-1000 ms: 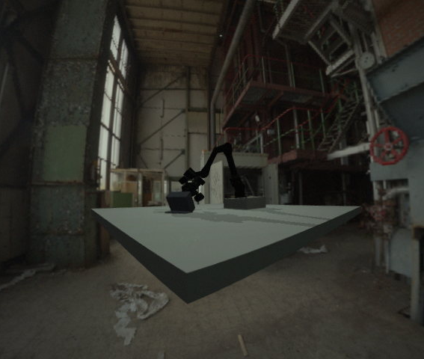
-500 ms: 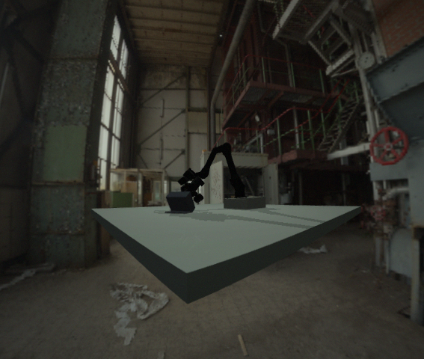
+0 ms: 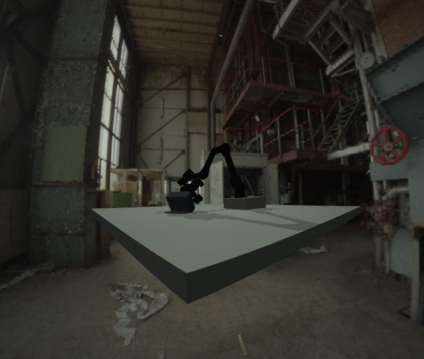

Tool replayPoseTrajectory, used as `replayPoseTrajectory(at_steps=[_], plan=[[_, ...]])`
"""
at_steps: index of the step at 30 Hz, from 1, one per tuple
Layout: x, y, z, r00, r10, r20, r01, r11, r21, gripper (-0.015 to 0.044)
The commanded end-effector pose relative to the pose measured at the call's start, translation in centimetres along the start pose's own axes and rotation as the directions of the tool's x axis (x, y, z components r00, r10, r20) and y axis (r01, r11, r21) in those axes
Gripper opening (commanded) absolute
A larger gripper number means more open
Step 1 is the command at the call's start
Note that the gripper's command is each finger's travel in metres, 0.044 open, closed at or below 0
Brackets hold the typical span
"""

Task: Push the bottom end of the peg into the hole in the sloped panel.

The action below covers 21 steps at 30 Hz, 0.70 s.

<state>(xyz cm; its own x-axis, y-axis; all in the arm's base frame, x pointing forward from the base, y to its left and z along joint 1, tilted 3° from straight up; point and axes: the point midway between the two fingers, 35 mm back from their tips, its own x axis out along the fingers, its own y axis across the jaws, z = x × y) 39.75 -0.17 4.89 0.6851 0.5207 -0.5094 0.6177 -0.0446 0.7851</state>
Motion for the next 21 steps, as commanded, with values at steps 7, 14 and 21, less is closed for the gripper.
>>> replayPoseTrajectory(at_steps=[7, 14, 21], plan=[[0.53, -0.03, 0.02, 1.0, -0.002, 0.002, 0.002, 1.0, 0.003, 0.0], [0.43, -0.03, -0.03, 1.0, -0.001, -0.001, 0.001, 1.0, 0.0, 0.0], [0.43, -0.03, -0.03, 1.0, -0.001, -0.001, 0.001, 1.0, 0.0, 0.0105]])
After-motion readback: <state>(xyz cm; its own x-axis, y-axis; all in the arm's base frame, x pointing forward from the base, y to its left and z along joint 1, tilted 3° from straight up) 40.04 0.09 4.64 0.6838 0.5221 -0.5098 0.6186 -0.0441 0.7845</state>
